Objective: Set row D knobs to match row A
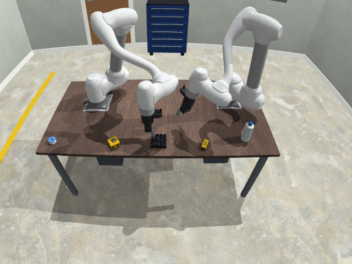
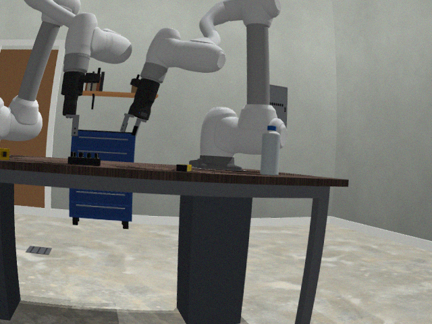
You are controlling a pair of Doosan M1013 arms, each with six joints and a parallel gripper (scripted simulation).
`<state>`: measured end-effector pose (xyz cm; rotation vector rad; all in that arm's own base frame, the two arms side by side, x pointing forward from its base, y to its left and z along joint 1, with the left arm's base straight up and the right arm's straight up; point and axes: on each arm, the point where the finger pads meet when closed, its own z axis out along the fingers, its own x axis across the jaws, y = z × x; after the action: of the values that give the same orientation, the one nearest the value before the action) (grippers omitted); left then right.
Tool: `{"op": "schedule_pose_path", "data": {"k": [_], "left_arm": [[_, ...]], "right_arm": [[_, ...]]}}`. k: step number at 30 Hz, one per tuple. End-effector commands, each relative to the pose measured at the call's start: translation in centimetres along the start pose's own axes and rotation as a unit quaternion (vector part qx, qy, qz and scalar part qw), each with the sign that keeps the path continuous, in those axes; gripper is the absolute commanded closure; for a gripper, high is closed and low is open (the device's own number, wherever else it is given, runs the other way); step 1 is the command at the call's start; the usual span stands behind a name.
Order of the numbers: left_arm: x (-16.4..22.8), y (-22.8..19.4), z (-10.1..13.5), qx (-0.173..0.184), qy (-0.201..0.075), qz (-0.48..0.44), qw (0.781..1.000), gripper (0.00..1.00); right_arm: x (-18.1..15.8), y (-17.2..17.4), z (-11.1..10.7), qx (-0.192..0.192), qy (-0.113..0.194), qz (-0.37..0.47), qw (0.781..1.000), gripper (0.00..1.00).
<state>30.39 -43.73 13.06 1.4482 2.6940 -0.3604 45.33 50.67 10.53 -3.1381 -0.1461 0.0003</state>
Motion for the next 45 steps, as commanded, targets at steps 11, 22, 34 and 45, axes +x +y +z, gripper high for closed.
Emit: {"op": "schedule_pose_path", "data": {"k": [11,22,34,45], "left_arm": [[-0.1,0.0,-0.1,0.000,-0.001,0.000,1.000,0.00],[-0.1,0.0,-0.1,0.000,-0.001,0.000,1.000,0.00],[-0.1,0.0,-0.1,0.000,-0.001,0.000,1.000,0.00],[-0.1,0.0,-0.1,0.000,-0.001,0.000,1.000,0.00]], "right_arm": [[0.0,0.0,0.4,0.001,0.001,0.000,1.000,0.54],[0.0,-0.1,1.4,0.001,0.001,0.000,1.000,0.54],[0.0,-0.1,2.7,0.001,0.001,0.000,1.000,0.54],[0.0,-0.1,3.9,0.001,0.001,0.000,1.000,0.54]]}}
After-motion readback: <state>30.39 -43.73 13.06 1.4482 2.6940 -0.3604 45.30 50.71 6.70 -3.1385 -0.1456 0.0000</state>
